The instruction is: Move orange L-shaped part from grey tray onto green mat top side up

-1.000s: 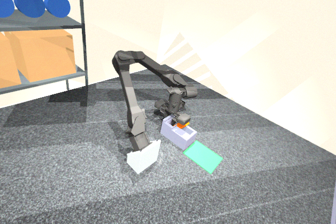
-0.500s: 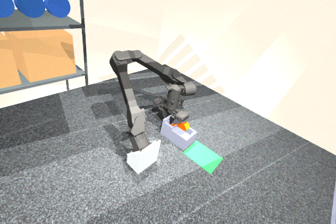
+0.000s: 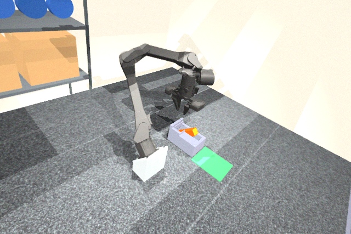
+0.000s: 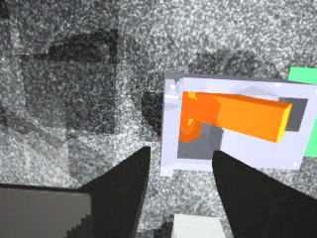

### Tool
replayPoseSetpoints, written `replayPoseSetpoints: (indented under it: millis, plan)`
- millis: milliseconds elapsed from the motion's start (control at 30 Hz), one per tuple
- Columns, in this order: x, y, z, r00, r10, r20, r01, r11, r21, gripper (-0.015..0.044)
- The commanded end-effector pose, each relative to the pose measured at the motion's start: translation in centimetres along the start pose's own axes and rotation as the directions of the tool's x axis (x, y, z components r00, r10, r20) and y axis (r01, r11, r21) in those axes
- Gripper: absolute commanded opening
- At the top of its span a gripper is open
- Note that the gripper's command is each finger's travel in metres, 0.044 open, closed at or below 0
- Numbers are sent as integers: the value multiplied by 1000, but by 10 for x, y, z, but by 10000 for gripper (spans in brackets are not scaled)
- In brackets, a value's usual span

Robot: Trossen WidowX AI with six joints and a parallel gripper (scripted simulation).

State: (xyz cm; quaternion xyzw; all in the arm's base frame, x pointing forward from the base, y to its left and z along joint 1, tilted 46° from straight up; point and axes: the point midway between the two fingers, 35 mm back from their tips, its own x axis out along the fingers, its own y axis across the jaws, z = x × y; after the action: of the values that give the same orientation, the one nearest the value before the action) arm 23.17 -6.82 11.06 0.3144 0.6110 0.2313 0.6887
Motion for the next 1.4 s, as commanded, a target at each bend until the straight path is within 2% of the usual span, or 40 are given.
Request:
replayPoseSetpoints:
  millis: [0,700,833,867,1000,1133,1267,1300,1367]
  plan:
    - [0,0,0,1000,0,0,0,1000,4,180]
    - [0,0,0,1000,0,0,0,1000,4,180]
    - [0,-8,2,1000,-1,-1,1,985,171,280]
    - [-1,-11,3,1000,-1,-2,2,968,249,280]
    - [-2,-31,6,1000,-3,-6,6,788,615,280]
    - [-3,-52,8,1000,-3,-10,10,462,887,280]
    - [-3,-72,9,1000,-1,-14,14,74,997,280]
    - [-3,-74,9,1000,-1,-14,14,22,1000,280]
    - [-3,-75,9,1000,-1,-15,15,4,1000,280]
